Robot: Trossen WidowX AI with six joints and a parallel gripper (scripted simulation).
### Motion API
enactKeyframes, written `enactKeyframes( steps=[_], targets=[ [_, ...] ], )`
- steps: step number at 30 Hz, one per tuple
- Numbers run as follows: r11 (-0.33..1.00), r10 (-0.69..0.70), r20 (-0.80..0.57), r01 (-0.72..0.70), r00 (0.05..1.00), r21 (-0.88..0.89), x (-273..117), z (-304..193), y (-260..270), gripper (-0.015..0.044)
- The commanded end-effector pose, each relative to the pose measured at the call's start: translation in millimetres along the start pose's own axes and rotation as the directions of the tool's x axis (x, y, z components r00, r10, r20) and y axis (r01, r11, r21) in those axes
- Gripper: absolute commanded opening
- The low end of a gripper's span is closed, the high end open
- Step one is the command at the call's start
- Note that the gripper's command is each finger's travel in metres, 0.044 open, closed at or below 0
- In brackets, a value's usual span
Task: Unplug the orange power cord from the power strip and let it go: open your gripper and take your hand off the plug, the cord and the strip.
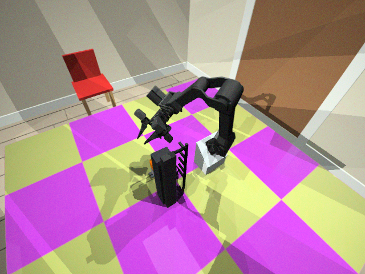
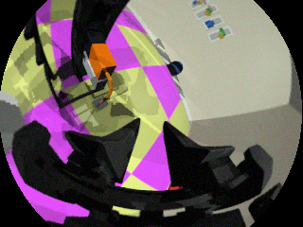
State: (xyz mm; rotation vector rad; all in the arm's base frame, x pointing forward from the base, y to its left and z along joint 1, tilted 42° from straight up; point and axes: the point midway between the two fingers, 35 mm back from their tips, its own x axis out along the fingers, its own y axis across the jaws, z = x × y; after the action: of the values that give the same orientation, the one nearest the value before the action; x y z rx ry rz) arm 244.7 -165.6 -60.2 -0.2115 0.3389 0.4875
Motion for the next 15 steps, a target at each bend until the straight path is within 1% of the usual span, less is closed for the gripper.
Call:
enactKeyframes(
  steps=[1,5,8,12,15],
  targets=[
    [0.600,0.258,-0.209,0.013,0.943,0.800,27,7,3,0.0160],
    [0.420,0.331,-0.264,0.109,0.906,0.901,31,12,5,0.0160],
    [0.282,0.374,-0.296,0.196,0.879,0.939,33,17,7,0.0160],
    [0.103,0.431,-0.337,0.326,0.837,0.940,35,23,11,0.0160],
    [-0.022,0.480,-0.374,0.437,0.793,0.899,35,30,14,0.0160]
  ],
)
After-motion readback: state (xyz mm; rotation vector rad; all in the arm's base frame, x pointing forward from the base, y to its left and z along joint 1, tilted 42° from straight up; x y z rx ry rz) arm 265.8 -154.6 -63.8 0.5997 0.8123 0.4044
